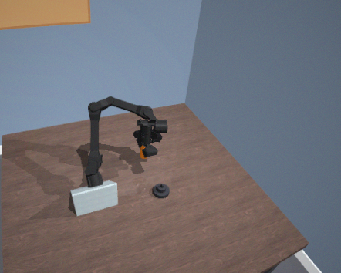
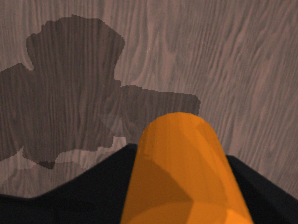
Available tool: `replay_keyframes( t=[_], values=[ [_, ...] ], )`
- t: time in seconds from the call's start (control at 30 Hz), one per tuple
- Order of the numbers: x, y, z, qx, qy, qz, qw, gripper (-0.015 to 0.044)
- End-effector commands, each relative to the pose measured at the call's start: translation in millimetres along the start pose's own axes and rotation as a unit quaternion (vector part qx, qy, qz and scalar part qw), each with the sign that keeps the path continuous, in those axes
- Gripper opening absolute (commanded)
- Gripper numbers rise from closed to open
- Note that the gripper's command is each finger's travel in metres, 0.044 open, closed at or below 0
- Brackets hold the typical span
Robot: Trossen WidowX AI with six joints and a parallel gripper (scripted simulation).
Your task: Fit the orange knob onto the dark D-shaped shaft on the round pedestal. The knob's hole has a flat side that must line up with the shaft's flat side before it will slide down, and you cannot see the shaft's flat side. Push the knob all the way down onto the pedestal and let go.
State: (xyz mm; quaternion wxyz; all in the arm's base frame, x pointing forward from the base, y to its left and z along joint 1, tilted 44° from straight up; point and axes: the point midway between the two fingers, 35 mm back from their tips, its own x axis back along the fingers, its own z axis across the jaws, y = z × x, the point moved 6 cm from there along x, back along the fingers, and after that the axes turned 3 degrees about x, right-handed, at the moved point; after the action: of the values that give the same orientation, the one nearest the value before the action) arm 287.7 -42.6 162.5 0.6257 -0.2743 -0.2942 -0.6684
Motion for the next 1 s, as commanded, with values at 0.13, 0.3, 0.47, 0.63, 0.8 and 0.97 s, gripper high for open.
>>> replay_keyframes(
  t=[0.13,0.3,0.47,0.63,0.8,0.97],
  values=[
    [42.4,-5.2,1.8,0.010,0.006,-0.009,1.000,0.0000],
    [42.1,-4.5,-0.1,0.010,0.006,-0.009,1.000,0.0000],
    [39.4,0.5,-14.1,0.010,0.005,-0.009,1.000,0.0000],
    [36.3,5.0,-28.9,0.010,0.004,-0.009,1.000,0.0000],
    [33.0,8.8,-43.9,0.010,0.003,-0.009,1.000,0.0000],
    [29.3,11.6,-59.0,0.007,0.004,-0.009,1.000,0.0000]
  ],
)
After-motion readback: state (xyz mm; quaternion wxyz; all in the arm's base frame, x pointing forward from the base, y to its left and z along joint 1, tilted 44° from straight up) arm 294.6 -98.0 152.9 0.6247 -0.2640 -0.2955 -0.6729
